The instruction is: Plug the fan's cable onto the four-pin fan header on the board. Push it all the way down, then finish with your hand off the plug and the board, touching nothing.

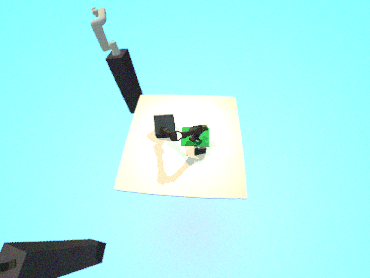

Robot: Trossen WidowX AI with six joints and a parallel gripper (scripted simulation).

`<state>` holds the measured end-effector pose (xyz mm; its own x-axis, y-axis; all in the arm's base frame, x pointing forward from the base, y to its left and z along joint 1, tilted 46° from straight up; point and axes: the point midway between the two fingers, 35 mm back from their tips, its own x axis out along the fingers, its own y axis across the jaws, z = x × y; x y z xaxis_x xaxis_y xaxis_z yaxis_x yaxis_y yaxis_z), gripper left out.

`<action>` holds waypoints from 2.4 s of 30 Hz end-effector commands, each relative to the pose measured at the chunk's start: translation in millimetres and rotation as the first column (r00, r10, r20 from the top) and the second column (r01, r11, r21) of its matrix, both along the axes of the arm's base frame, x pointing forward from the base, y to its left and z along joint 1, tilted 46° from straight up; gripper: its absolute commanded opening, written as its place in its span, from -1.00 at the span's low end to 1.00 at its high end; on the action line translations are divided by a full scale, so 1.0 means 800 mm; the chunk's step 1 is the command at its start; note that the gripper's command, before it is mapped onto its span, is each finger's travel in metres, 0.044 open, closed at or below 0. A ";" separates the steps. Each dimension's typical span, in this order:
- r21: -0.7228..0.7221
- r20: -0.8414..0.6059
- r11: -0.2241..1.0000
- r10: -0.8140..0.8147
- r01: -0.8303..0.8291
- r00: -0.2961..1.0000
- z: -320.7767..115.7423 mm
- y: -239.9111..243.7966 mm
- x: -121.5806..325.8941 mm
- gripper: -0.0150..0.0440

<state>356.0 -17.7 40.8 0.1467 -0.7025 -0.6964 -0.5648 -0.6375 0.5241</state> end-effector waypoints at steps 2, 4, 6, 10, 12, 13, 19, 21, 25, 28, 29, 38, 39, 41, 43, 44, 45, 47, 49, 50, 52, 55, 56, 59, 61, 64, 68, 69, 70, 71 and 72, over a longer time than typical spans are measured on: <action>-0.004 -0.002 1.000 0.005 -0.005 1.000 -0.003 -0.002 0.000 -0.49; -0.004 -0.002 1.000 0.005 -0.005 1.000 -0.003 -0.002 0.000 -0.49; -0.004 -0.002 1.000 0.005 -0.005 1.000 -0.003 -0.002 0.000 -0.49; -0.004 -0.002 1.000 0.005 -0.005 1.000 -0.003 -0.002 0.000 -0.49; -0.004 -0.002 1.000 0.006 -0.006 1.000 -0.003 -0.002 0.000 -0.49; -0.004 -0.002 1.000 0.006 -0.006 1.000 -0.003 -0.002 0.000 -0.49; -0.004 -0.003 1.000 0.007 -0.007 1.000 -0.004 -0.004 0.001 -0.49; -0.004 -0.004 1.000 0.007 -0.007 1.000 -0.004 -0.004 0.001 -0.49; -0.004 -0.004 1.000 0.008 -0.008 1.000 -0.005 -0.005 0.001 -0.49; -0.004 -0.005 1.000 0.008 -0.008 1.000 -0.006 -0.005 0.001 -0.49; -0.004 -0.005 1.000 0.008 -0.008 1.000 -0.006 -0.005 0.001 -0.49; -0.004 -0.005 1.000 0.008 -0.008 1.000 -0.007 -0.007 0.001 -0.49; -0.004 -0.005 1.000 0.008 -0.008 1.000 -0.007 -0.007 0.002 -0.49; -0.004 -0.005 1.000 0.008 -0.008 1.000 -0.008 -0.008 0.002 -0.49; -0.004 -0.004 1.000 0.008 -0.008 1.000 -0.008 -0.008 0.002 -0.49; -0.004 -0.004 1.000 0.008 -0.008 1.000 -0.008 -0.008 0.002 -0.49; -0.004 -0.004 1.000 0.008 -0.008 1.000 -0.008 -0.008 0.002 -0.49; -0.004 -0.004 1.000 0.008 -0.008 1.000 -0.008 -0.008 0.002 -0.49; -0.004 -0.004 1.000 0.008 -0.008 1.000 -0.009 -0.008 0.002 -0.49; -0.005 -0.004 1.000 0.008 -0.008 1.000 -0.009 -0.009 0.002 -0.49; -0.005 -0.004 1.000 0.008 -0.008 1.000 -0.009 -0.009 0.002 -0.49; -0.005 -0.004 1.000 0.008 -0.008 1.000 -0.011 -0.011 0.002 -0.49; -0.005 -0.004 1.000 0.008 -0.008 1.000 -0.012 -0.012 0.002 -0.49; -0.005 -0.004 1.000 0.008 -0.008 1.000 -0.014 -0.014 0.003 -0.49; -0.005 -0.004 1.000 0.008 -0.008 1.000 -0.015 -0.015 0.003 -0.49; -0.005 -0.004 1.000 0.008 -0.008 1.000 -0.016 -0.016 0.003 -0.49; -0.005 -0.004 1.000 0.008 -0.008 1.000 -0.019 -0.019 0.004 -0.49; -0.005 -0.004 1.000 0.008 -0.008 1.000 -0.019 -0.019 0.004 -0.49; -0.005 -0.004 1.000 0.008 -0.008 1.000 -0.020 -0.020 0.004 -0.49; -0.005 -0.004 1.000 0.008 -0.008 1.000 -0.020 -0.020 0.004 -0.49; -0.005 -0.004 1.000 0.008 -0.008 1.000 -0.021 -0.021 0.004 -0.49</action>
